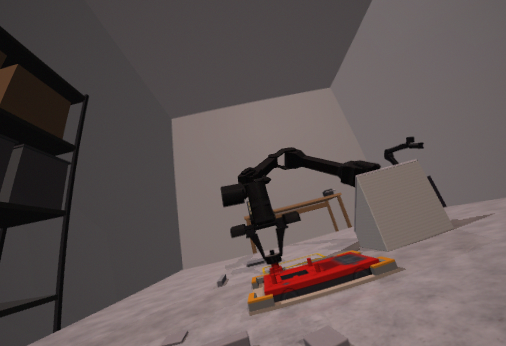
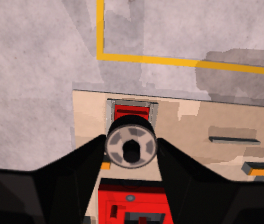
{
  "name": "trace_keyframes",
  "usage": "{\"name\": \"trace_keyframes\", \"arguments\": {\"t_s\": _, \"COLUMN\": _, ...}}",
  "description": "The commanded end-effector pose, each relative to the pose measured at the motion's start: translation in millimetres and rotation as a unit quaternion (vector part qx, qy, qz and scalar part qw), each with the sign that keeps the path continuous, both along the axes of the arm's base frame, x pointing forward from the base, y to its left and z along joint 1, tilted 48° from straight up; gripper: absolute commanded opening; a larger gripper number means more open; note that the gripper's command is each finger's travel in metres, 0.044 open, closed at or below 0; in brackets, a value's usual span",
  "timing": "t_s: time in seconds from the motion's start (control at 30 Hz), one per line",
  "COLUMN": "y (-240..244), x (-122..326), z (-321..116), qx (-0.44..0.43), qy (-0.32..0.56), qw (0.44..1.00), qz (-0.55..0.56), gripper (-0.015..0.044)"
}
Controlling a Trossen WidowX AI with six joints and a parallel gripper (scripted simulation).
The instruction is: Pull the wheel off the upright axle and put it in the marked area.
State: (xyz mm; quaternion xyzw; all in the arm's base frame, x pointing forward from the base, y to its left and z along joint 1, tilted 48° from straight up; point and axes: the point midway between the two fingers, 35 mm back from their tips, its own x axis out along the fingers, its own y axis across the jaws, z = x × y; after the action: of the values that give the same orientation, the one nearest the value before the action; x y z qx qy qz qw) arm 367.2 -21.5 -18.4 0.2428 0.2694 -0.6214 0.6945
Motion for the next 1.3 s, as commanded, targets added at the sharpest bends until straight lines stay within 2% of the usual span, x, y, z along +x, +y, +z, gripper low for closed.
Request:
{"name": "trace_keyframes", "arguments": {"t_s": 0.0, "y": 2.7, "x": 0.1, "z": 2.2, "qx": 0.001, "qy": -0.002, "qw": 1.000, "qz": 0.001, "gripper": 0.0000}}
{"name": "trace_keyframes", "arguments": {"t_s": 1.27, "y": 12.1, "x": -0.8, "z": 10.4, "qx": 0.000, "qy": -0.001, "qw": 1.000, "qz": 0.002, "gripper": 0.0000}}
